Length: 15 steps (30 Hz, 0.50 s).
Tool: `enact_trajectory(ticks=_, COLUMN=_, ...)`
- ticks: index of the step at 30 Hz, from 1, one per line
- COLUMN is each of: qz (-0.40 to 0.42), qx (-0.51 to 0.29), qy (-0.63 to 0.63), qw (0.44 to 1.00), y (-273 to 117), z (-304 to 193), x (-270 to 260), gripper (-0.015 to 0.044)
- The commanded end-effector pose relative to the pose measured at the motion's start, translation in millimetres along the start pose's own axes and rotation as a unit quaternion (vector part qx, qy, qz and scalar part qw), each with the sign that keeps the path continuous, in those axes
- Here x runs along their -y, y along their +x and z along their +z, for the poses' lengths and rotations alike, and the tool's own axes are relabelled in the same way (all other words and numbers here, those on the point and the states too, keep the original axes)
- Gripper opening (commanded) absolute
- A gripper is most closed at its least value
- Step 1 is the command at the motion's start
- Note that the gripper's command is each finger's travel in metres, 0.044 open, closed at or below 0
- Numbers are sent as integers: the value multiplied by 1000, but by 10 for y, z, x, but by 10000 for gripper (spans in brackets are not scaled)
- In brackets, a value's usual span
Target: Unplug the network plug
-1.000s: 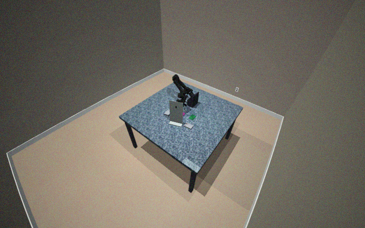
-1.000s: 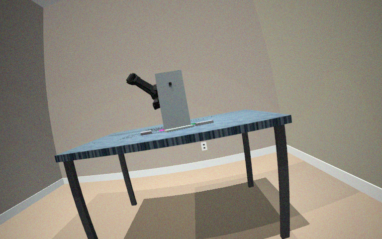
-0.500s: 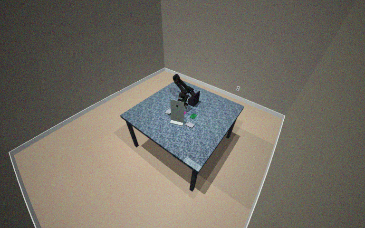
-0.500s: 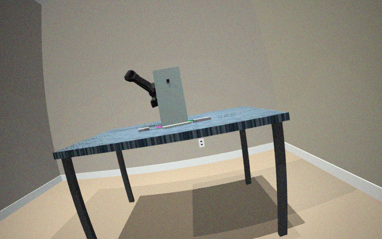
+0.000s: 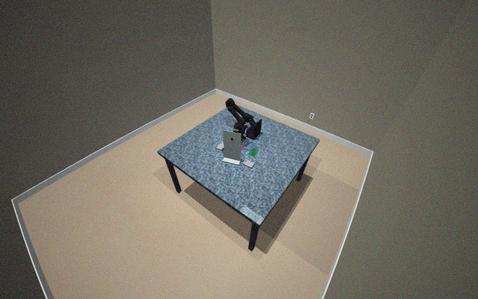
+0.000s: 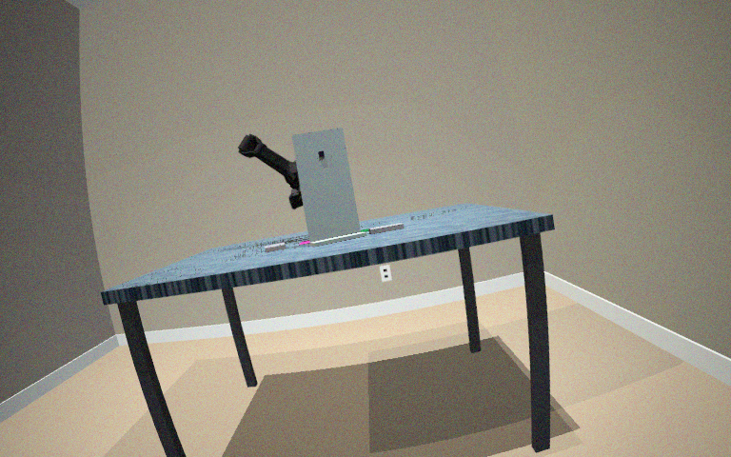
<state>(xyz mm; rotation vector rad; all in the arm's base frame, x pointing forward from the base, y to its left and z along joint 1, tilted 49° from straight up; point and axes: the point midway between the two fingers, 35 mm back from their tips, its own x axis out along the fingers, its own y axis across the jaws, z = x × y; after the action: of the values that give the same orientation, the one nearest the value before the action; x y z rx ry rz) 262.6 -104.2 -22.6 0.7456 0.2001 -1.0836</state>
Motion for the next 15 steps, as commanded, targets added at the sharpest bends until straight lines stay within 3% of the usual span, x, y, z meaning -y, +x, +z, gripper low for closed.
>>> enact_trajectory(ticks=1, qz=-1, qx=-2, qy=-2, qw=1000, y=28, z=-4, x=22, gripper=0)
enact_trajectory(ticks=15, qz=-1, qx=-2, qy=-2, qw=1000, y=118, z=-5, x=84, gripper=0)
